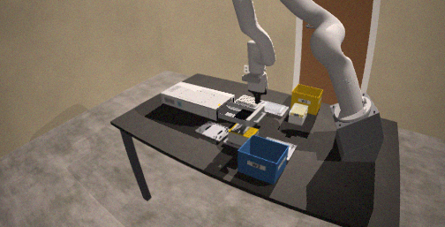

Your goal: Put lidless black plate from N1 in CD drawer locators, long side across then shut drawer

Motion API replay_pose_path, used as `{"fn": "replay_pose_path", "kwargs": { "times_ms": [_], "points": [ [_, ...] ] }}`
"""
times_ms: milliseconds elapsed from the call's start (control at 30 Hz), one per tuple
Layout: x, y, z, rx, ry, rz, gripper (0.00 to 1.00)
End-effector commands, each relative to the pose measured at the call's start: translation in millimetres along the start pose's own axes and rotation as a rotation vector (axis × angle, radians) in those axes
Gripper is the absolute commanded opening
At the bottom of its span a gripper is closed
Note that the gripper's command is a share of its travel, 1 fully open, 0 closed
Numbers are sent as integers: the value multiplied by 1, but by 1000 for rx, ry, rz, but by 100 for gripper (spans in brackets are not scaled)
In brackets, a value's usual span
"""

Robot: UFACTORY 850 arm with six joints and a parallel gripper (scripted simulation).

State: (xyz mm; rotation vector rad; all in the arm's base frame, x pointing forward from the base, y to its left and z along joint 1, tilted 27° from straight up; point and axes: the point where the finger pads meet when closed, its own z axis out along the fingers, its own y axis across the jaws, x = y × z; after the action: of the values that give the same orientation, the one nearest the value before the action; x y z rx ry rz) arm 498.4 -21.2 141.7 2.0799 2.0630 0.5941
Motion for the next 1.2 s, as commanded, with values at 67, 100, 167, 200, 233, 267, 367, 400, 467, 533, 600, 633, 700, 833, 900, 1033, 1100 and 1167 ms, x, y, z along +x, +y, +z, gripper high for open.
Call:
{"fn": "replay_pose_path", "kwargs": {
  "times_ms": [67, 100, 167, 200, 233, 267, 367, 400, 467, 533, 600, 633, 700, 833, 900, 1033, 1100, 1167],
  "points": [
    [0, -37, 7, -53, -9, -4, 0],
    [0, -42, 8, -53, -9, -4, 0],
    [0, -52, 10, -53, -9, -4, 0],
    [0, -57, 11, -53, -9, -4, 0],
    [0, -62, 12, -52, -9, -4, 0],
    [0, -67, 13, -52, -9, -4, 0],
    [0, -70, 14, -52, -9, -4, 0],
    [0, -70, 14, -52, -9, -4, 0],
    [0, -70, 14, -52, -9, -4, 0],
    [0, -70, 14, -52, -9, -4, 0],
    [0, -70, 14, -52, -9, -4, 0],
    [0, -70, 14, -52, -9, -4, 0],
    [0, -70, 14, -52, -9, -4, 0],
    [0, -70, 14, -52, -9, -4, 0],
    [0, -70, 14, -52, -9, -4, 0],
    [0, -70, 19, -52, -9, -4, 0],
    [0, -70, 22, -52, -9, -4, 0],
    [0, -70, 26, -52, -9, -4, 0]
  ]
}}
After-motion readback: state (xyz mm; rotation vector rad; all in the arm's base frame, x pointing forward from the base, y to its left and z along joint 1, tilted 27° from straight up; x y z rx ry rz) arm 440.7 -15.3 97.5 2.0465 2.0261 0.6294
